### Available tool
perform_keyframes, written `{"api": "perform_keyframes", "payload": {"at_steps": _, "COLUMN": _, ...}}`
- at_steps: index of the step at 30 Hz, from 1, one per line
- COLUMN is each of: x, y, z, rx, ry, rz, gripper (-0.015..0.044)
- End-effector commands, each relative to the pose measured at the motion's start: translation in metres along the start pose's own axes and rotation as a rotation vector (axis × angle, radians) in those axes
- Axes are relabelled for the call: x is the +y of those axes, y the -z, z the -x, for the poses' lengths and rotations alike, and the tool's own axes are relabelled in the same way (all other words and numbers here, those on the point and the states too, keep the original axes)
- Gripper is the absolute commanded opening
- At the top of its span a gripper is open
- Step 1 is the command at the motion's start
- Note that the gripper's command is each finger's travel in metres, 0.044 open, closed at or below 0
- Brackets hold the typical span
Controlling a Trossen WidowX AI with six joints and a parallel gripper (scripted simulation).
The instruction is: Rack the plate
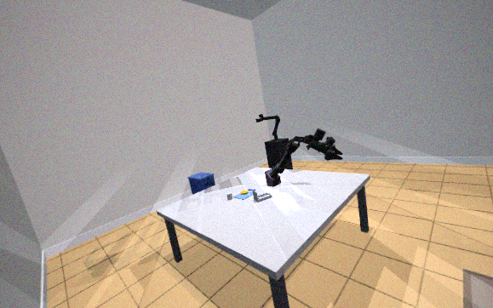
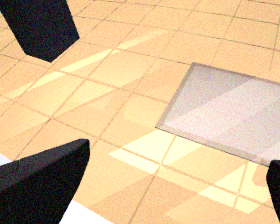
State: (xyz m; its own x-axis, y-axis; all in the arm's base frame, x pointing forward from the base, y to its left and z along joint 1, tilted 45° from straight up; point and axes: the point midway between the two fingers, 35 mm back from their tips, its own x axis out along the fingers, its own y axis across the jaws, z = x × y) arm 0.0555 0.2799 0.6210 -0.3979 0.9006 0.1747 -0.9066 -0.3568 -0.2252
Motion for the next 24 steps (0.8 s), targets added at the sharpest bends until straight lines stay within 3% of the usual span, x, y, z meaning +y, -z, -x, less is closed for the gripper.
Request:
{"api": "perform_keyframes", "payload": {"at_steps": 1, "x": -0.001, "y": 0.001, "z": 0.000, "rx": 0.001, "ry": 0.002, "rz": -0.001, "gripper": 0.0400}}
{"api": "perform_keyframes", "payload": {"at_steps": 11, "x": -0.082, "y": 0.069, "z": 0.021, "rx": 0.147, "ry": 0.215, "rz": -0.067, "gripper": 0.0400}}
{"api": "perform_keyframes", "payload": {"at_steps": 24, "x": -0.184, "y": 0.171, "z": 0.115, "rx": 0.361, "ry": 0.528, "rz": -0.151, "gripper": 0.0400}}
